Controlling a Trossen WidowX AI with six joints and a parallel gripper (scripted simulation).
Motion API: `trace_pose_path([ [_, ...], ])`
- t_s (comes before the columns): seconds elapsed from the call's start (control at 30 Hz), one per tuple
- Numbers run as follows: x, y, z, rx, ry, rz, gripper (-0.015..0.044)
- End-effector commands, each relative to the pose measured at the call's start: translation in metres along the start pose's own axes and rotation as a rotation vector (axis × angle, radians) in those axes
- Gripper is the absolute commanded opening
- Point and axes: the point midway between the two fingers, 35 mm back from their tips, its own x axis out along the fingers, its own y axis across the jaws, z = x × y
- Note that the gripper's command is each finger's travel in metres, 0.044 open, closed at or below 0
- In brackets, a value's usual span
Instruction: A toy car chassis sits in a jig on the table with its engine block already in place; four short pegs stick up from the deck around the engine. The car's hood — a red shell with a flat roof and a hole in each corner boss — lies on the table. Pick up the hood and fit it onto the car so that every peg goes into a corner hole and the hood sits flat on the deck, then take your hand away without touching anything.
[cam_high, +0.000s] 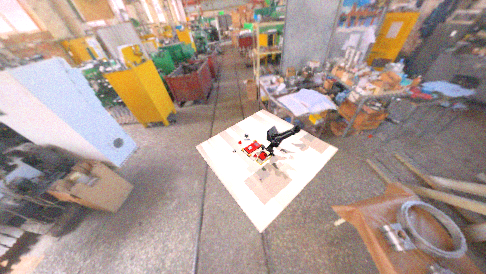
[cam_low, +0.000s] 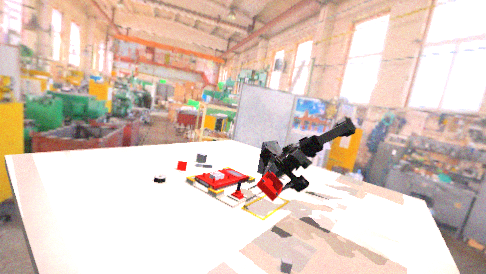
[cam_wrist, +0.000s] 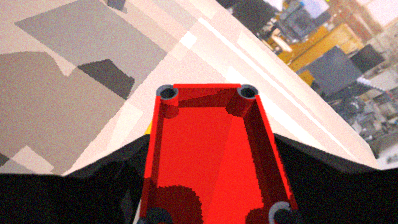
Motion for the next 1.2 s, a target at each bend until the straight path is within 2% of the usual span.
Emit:
trace_pose_path([
  [0.0,0.0,-0.0002,-0.0013,-0.12,0.001,0.0,0.0],
  [1.17,0.0001,-0.0002,-0.0015,-1.248,0.001,0.001,0.0],
])
